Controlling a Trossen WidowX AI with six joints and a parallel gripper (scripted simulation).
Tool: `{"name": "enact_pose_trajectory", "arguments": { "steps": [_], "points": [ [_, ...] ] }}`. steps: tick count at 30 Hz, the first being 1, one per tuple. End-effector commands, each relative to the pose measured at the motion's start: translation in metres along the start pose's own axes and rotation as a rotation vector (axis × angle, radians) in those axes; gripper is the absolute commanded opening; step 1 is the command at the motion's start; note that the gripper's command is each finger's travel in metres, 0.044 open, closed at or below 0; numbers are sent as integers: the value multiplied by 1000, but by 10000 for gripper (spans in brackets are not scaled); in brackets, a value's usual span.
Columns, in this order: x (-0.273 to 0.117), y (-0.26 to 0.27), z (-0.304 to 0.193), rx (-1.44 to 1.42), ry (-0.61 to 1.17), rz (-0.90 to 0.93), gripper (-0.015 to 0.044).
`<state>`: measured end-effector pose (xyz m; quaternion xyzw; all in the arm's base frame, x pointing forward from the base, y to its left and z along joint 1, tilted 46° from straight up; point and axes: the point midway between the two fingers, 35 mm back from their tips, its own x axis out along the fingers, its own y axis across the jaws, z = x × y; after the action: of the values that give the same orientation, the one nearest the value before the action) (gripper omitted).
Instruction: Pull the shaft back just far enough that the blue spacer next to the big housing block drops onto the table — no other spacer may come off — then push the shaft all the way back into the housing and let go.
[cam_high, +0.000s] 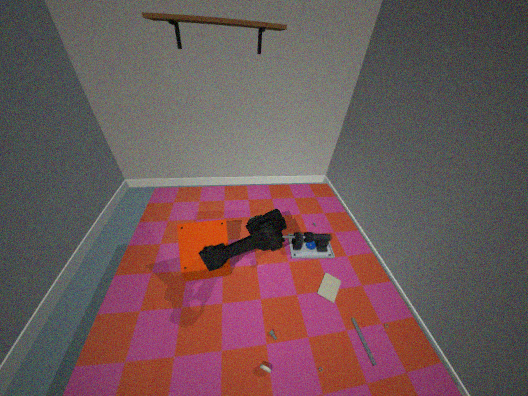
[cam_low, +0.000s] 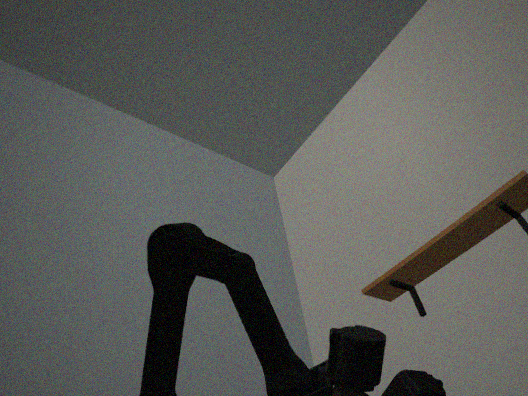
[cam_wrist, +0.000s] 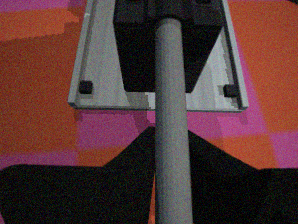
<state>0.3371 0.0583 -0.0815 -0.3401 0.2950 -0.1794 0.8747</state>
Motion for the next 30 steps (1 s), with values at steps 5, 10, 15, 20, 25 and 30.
{"name": "enact_pose_trajectory", "arguments": {
  "steps": [5,10,15,20,25,30],
  "points": [
    [3,1,5,4,-6,5,0],
    [4,1,7,4,-6,5,0],
    [5,1,8,4,-6,5,0],
    [7,1,9,4,-6,5,0],
    [8,1,10,4,-6,5,0],
    [9,1,12,4,-6,5,0]
  ]
}}
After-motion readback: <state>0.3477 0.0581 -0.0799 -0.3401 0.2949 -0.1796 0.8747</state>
